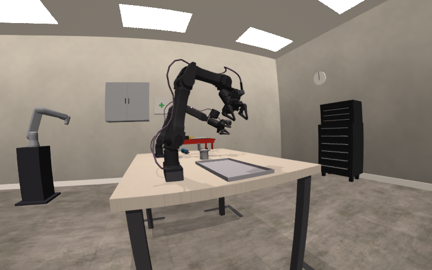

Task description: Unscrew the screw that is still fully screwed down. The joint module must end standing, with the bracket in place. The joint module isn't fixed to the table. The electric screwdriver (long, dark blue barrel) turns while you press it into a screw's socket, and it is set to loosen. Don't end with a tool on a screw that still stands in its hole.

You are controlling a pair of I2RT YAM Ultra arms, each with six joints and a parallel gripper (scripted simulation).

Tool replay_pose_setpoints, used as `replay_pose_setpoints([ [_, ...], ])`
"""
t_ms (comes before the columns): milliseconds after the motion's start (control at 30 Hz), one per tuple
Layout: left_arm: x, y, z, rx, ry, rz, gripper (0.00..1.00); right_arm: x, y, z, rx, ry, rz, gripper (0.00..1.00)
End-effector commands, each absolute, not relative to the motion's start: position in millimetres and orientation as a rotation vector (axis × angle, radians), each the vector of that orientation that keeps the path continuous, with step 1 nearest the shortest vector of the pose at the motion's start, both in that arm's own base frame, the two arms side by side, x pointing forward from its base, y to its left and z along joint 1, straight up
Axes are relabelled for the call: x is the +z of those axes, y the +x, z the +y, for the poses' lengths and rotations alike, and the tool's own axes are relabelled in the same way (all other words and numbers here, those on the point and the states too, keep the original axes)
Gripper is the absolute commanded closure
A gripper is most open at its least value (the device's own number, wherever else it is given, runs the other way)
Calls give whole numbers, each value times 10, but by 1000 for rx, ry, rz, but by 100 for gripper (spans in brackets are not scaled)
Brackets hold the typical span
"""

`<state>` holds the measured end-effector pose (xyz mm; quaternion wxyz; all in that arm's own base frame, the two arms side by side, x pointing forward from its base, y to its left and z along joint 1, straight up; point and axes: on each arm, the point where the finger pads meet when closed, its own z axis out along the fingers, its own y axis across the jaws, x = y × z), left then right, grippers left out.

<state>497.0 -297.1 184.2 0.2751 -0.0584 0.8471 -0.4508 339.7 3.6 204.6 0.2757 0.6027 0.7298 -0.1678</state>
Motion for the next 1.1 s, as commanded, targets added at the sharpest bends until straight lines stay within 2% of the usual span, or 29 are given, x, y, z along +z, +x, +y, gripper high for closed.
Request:
replay_pose_setpoints([
  [0, 2206, 5024, -3402, -1302, 52, 2138, 35, 2075, 3367, -44, -489, 1615, 1935, 14],
  [67, 2274, 4998, -3587, -1332, 128, 2100, 35, 2075, 3367, -44, -489, 1615, 1935, 14],
  [233, 2278, 5067, -3488, -1323, 115, 2091, 35, 2075, 3367, -44, -489, 1615, 1935, 14],
  [633, 2650, 4491, -4591, -1494, 541, 1824, 35, 2075, 3367, -44, -489, 1615, 1935, 14],
  [800, 2655, 4576, -4502, -1484, 533, 1813, 35, 2075, 3367, -44, -489, 1615, 1935, 14],
  [1067, 2853, 3952, -5129, -1582, 787, 1587, 35, 2075, 3367, -44, -489, 1615, 1935, 14],
])
